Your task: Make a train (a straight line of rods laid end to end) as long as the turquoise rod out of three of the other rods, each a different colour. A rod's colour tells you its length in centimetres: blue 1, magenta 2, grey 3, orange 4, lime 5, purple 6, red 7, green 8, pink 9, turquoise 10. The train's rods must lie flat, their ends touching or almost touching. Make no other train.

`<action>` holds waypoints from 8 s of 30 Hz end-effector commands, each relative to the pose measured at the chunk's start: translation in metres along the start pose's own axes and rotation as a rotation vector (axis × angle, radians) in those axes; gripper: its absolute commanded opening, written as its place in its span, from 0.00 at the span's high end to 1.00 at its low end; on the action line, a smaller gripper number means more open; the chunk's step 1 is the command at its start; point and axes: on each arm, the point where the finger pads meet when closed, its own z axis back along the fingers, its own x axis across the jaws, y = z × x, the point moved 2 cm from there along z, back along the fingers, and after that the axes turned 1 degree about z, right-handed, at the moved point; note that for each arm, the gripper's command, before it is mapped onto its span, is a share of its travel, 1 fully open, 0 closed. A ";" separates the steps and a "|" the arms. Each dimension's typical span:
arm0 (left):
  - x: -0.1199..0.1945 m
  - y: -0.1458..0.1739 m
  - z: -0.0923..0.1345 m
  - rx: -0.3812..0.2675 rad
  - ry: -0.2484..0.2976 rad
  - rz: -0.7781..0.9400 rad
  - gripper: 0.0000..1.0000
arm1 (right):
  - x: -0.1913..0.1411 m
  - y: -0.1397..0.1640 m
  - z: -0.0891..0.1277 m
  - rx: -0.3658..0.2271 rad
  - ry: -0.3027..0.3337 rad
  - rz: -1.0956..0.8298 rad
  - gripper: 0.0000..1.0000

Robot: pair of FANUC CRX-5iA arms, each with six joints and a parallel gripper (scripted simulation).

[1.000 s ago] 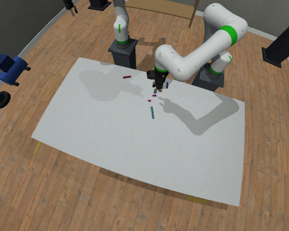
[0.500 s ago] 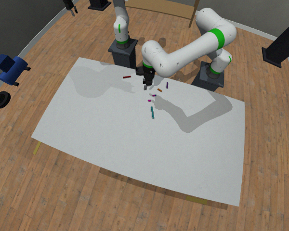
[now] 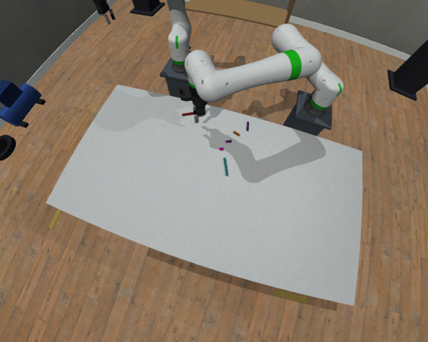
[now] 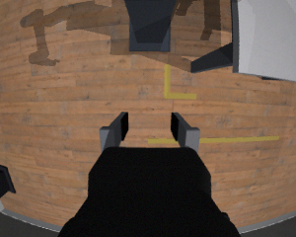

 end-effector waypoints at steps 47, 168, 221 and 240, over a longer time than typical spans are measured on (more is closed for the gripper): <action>0.095 0.041 -0.024 -0.012 0.002 0.024 0.46 | 0.000 0.000 0.001 -0.002 0.000 0.000 0.00; 0.095 0.042 -0.074 -0.013 0.002 0.024 0.46 | 0.000 0.000 0.001 -0.002 0.000 0.000 0.00; 0.095 0.042 -0.062 -0.013 0.002 0.024 0.76 | 0.000 0.000 0.001 -0.002 0.000 0.000 0.00; 0.095 0.043 -0.004 -0.013 0.002 0.023 0.76 | 0.000 0.000 0.001 -0.002 0.000 0.000 0.00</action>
